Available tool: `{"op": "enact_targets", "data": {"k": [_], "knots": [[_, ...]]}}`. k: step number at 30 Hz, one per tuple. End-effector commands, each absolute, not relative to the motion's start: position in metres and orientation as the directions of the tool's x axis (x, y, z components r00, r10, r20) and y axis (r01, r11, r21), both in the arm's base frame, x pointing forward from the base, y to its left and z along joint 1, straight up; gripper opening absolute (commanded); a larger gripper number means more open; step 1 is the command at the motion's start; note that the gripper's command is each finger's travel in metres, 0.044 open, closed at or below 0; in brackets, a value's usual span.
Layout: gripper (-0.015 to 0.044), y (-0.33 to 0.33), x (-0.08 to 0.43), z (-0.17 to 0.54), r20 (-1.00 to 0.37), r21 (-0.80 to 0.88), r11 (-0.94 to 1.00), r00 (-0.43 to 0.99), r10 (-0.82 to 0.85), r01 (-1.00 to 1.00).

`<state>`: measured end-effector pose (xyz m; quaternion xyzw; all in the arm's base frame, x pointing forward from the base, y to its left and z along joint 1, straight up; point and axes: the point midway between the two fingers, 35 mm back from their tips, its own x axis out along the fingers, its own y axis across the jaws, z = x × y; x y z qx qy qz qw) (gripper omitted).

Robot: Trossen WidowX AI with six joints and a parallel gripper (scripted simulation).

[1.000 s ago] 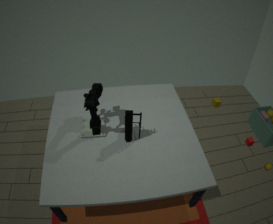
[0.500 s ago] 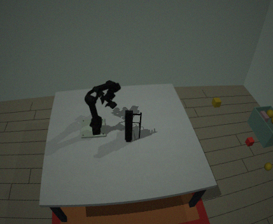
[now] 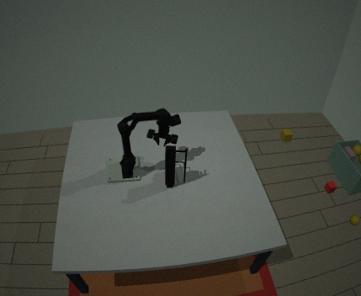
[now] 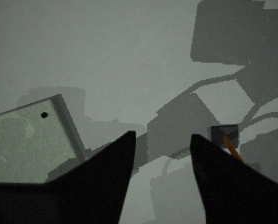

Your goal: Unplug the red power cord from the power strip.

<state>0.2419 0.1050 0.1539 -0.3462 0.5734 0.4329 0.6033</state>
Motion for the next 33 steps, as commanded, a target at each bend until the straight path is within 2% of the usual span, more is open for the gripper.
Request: {"op": "enact_targets", "data": {"k": [1,33], "knots": [[0.0160,0.042,0.282,0.158,-0.999,-0.023,0.249,0.028,0.019,-0.968],[0.0160,0.002,0.279,0.159,-0.999,-0.033,0.228,0.034,0.001,-0.973]]}}
